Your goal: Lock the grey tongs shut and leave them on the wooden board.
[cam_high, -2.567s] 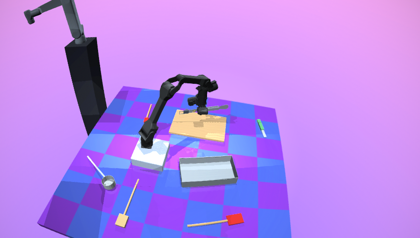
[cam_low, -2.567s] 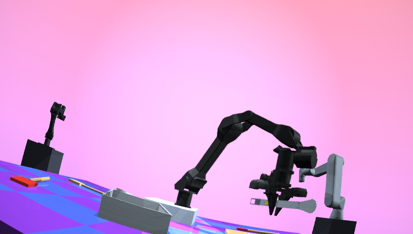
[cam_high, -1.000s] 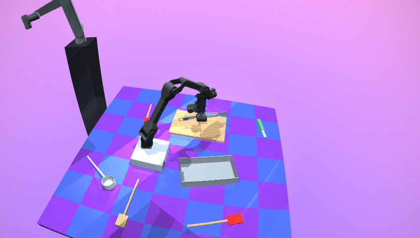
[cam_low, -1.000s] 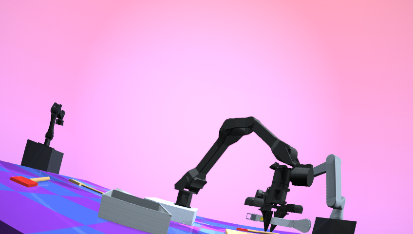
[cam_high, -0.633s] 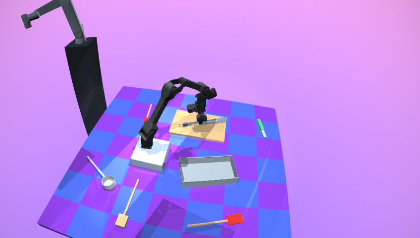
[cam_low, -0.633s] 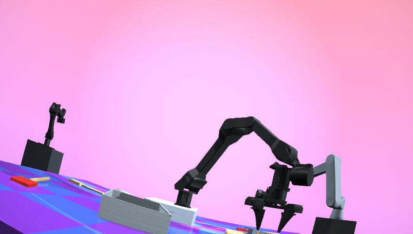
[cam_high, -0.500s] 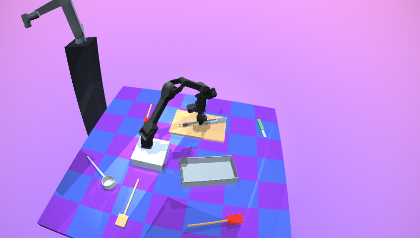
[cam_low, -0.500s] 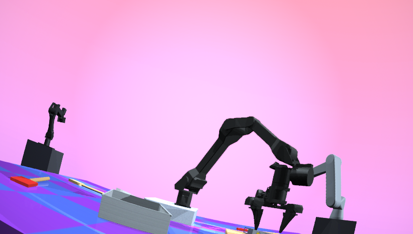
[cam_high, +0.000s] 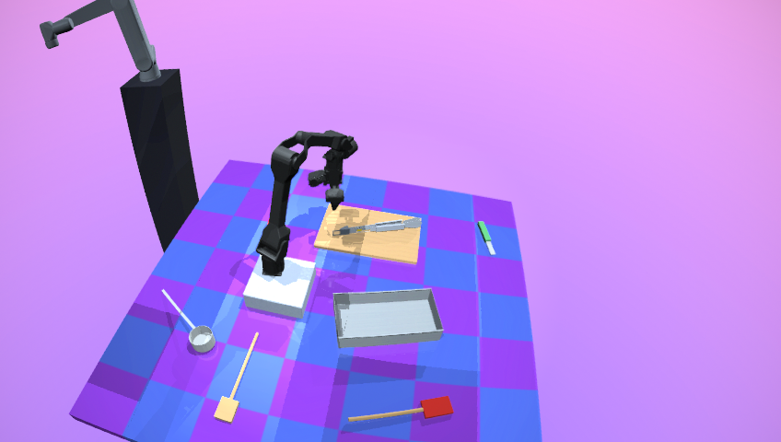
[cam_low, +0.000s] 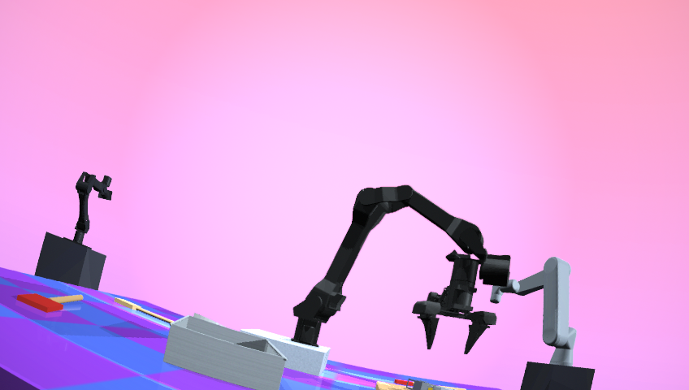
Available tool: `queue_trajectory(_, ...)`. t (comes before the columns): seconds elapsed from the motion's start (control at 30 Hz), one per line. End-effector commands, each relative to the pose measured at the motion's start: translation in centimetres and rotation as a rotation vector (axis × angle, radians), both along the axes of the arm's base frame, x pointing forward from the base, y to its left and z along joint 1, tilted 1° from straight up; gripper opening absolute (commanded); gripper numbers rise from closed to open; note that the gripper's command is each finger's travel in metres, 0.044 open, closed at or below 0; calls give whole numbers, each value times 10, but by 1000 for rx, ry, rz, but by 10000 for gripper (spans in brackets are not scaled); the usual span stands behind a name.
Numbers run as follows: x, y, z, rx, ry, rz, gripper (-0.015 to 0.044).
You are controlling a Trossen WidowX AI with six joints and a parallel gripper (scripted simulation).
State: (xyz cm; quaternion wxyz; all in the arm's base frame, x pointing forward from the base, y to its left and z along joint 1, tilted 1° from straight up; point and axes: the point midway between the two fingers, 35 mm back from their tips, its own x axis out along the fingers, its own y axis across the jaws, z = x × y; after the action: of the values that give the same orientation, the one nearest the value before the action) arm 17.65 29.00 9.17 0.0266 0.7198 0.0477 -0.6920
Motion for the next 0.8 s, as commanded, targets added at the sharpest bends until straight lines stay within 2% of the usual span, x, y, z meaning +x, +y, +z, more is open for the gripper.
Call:
queue_trajectory(0.0, -11, -8, -1, -19, 10, -26, 440)
queue_trajectory(0.17, -10, -8, 5, -17, 9, -24, 440)
queue_trajectory(0.37, -10, -9, 50, -6, 4, -16, 440)
queue_trajectory(0.77, -11, -10, 51, -6, 4, -16, 440)
